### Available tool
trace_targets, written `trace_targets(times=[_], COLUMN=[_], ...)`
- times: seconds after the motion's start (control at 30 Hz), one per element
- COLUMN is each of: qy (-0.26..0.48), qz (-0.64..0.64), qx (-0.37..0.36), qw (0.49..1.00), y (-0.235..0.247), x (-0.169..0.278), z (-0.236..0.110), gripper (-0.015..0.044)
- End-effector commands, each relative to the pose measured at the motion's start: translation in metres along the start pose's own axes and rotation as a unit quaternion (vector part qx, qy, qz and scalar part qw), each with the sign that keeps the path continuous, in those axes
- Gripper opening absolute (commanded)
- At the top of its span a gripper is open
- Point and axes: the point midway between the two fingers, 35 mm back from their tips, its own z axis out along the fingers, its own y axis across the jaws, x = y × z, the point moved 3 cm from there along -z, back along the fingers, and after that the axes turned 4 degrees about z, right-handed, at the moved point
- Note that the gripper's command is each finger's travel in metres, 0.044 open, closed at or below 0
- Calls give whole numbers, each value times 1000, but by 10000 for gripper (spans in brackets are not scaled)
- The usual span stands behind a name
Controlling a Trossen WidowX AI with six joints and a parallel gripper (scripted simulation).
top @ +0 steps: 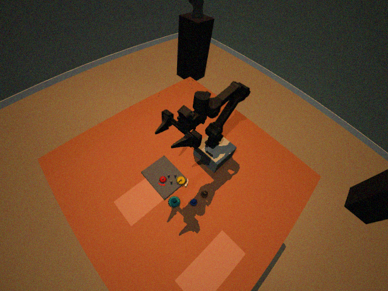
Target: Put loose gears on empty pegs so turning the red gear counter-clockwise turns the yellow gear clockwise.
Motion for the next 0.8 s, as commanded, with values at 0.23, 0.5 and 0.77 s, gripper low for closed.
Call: trace_targets(times=[0.23, 0.5, 0.77], qy=[133, 345, 570], qz=[1, -48, -109], qx=[-49, -123, -145], qw=[990, 929, 801], y=[36, 94, 137], x=[58, 153, 249], z=[20, 23, -16], gripper=[440, 440, 440])
